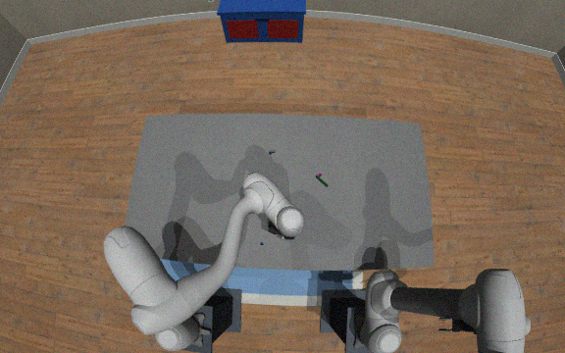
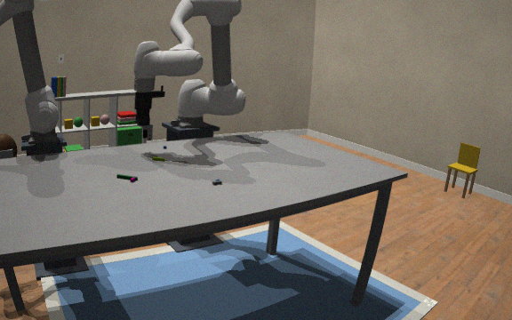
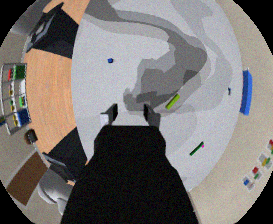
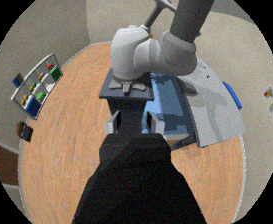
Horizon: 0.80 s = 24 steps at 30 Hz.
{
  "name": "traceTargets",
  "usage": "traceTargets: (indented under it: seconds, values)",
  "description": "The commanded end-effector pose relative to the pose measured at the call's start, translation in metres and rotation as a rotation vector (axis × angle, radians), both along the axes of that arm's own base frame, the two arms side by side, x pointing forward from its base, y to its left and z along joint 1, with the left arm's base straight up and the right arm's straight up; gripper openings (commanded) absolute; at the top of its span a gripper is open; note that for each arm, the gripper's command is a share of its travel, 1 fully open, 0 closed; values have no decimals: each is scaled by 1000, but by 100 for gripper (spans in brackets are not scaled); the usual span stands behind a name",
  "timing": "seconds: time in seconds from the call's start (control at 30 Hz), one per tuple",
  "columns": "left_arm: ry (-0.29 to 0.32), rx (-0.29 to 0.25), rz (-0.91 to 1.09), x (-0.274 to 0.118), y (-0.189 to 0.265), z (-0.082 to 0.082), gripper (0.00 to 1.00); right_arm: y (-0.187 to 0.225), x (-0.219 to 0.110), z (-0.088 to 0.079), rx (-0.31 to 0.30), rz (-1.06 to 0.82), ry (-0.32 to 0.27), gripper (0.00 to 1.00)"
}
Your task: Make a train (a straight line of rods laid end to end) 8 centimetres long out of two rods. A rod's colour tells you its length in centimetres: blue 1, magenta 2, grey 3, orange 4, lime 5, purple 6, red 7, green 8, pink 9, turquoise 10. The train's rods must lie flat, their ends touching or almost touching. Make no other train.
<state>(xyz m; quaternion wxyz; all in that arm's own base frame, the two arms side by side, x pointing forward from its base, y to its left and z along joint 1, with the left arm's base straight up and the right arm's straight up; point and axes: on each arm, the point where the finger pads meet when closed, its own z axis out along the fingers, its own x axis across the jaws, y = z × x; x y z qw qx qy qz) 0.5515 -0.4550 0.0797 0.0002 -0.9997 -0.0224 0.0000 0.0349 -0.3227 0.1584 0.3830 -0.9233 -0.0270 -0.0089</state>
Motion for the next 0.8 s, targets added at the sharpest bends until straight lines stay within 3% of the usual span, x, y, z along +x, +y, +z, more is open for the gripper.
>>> traceTargets:
  seconds: [0.0,0.33,0.7,0.77]
  values:
    - [-1,-1,0,0,0,1,100,0,0,0,-1,0,0,100]
    - [-1,-1,-20,7,-1,1,100,0,0,0,-1,0,0,100]
    - [-1,0,-320,100,-4,8,100,0,0,0,-1,0,0,100]
    - [-1,0,-320,100,-4,8,100,0,0,0,-1,0,0,100]
